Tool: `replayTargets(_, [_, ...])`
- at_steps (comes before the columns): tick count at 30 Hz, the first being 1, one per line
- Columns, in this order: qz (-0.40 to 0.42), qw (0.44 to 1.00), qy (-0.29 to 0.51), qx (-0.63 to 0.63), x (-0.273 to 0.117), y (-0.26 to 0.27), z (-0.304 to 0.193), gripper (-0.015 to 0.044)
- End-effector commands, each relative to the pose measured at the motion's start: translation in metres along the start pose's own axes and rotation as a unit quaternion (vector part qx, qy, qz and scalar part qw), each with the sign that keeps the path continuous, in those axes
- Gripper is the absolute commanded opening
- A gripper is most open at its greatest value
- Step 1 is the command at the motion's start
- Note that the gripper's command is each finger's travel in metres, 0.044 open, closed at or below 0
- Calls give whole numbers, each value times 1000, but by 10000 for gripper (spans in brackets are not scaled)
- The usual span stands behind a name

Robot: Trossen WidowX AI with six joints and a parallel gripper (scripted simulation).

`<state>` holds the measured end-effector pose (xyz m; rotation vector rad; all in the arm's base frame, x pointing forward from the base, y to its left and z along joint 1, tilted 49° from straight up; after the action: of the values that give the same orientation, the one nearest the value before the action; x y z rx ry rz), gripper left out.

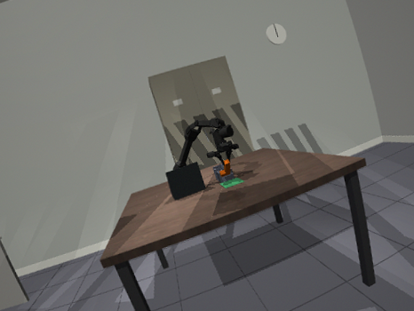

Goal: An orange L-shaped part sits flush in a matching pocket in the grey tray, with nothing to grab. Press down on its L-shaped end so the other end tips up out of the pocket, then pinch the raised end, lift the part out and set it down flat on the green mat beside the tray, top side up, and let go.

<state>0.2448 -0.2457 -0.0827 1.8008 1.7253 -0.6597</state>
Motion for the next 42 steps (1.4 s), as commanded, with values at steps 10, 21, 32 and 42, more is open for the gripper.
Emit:
replayTargets(10, [1, 1000, 3, 3, 21, 0, -2, 0])
replayTargets(21, [1, 1000, 3, 3, 38, 1, -2, 0])
replayTargets(32, [1, 1000, 4, 3, 46, 0, -2, 0])
replayTargets(42, [1, 1000, 4, 3, 46, 0, -2, 0])
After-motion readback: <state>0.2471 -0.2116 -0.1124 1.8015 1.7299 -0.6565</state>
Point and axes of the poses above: the point midway between the two fingers, 35 mm back from their tips, its own x axis out along the fingers, its own y axis across the jaws, z = x × y, the point moved 2 cm from there along -x, back along the fingers, and after that the axes turned 7 degrees about -x, right-handed, at the moved point
